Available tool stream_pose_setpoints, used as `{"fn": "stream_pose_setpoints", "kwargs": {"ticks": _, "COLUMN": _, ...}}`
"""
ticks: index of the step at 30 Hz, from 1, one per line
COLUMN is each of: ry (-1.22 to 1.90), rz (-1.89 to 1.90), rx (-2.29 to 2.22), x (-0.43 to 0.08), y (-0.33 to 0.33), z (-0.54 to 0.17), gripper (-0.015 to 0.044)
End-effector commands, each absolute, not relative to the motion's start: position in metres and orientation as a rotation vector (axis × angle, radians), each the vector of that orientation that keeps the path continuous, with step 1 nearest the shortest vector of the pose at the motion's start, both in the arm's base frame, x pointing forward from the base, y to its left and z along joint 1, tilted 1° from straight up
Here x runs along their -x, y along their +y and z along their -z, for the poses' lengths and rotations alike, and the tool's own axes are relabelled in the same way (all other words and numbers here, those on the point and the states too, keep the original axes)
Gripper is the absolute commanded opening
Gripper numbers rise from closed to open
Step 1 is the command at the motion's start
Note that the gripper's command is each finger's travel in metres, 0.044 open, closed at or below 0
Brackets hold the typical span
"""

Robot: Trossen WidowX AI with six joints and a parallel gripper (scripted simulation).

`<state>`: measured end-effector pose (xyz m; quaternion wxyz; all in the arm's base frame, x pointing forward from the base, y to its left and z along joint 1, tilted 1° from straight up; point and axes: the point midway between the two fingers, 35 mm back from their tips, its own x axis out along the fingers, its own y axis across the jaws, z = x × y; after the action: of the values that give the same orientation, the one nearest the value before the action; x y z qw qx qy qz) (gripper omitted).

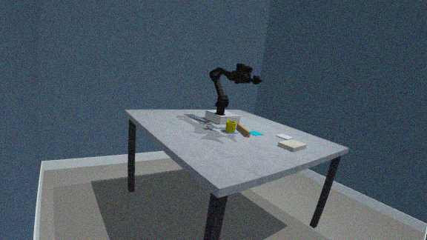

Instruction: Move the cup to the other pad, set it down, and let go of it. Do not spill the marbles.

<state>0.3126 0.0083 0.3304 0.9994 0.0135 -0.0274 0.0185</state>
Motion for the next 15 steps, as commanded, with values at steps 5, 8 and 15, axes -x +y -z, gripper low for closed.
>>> {"fn": "stream_pose_setpoints", "kwargs": {"ticks": 5, "ry": 0.341, "rz": -0.019, "rx": 0.305, "x": -0.333, "y": -0.015, "z": -0.249, "gripper": 0.0269}}
{"fn": "stream_pose_setpoints", "kwargs": {"ticks": 8, "ry": 0.637, "rz": -0.097, "rx": 0.522, "x": -0.328, "y": -0.031, "z": -0.191, "gripper": 0.019}}
{"fn": "stream_pose_setpoints", "kwargs": {"ticks": 15, "ry": 1.191, "rz": -0.531, "rx": 0.832, "x": -0.271, "y": -0.056, "z": -0.099, "gripper": 0.0166}}
